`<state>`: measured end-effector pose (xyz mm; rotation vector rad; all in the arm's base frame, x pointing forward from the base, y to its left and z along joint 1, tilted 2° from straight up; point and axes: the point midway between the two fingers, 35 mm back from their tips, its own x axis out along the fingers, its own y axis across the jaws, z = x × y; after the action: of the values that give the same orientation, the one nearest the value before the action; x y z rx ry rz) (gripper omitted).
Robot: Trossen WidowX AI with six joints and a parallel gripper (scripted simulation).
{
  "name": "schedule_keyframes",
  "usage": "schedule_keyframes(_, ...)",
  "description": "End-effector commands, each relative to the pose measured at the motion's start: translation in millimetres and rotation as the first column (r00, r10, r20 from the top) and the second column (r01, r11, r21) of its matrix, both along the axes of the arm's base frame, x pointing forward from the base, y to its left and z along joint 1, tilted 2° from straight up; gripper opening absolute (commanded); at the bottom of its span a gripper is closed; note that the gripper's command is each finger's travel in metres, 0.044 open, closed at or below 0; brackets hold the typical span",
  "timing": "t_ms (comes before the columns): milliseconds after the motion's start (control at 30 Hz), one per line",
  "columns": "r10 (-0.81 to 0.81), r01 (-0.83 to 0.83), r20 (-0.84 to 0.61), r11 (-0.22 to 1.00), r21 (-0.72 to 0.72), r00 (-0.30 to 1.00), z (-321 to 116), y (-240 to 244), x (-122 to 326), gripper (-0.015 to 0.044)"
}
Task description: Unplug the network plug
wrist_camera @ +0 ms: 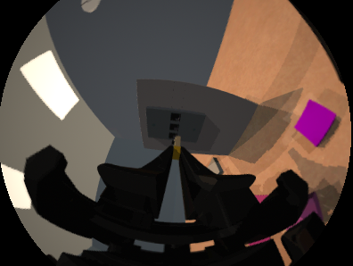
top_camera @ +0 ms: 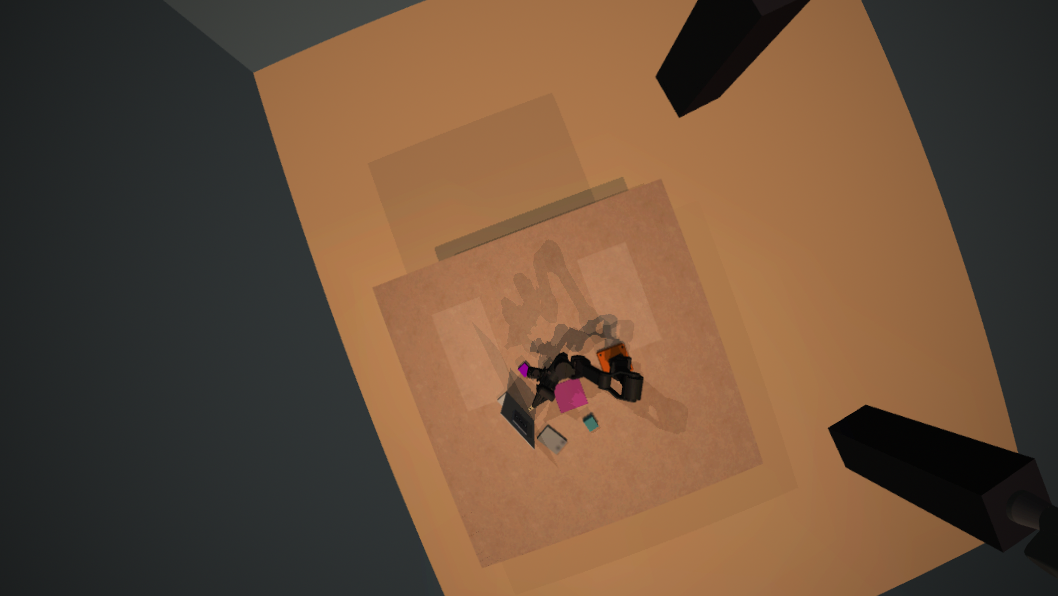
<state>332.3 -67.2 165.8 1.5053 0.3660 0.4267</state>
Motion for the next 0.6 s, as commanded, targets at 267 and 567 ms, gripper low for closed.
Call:
schedule_keyframes(267,0.0,0.0,0.0,1.0,0.0,1.0,7.4,-1.5,-4.7,0.0)
schedule_keyframes(567,0.001,-0.001,0.001,1.0,0.0,1.0,26.7,-1.7,-11.6,0.0)
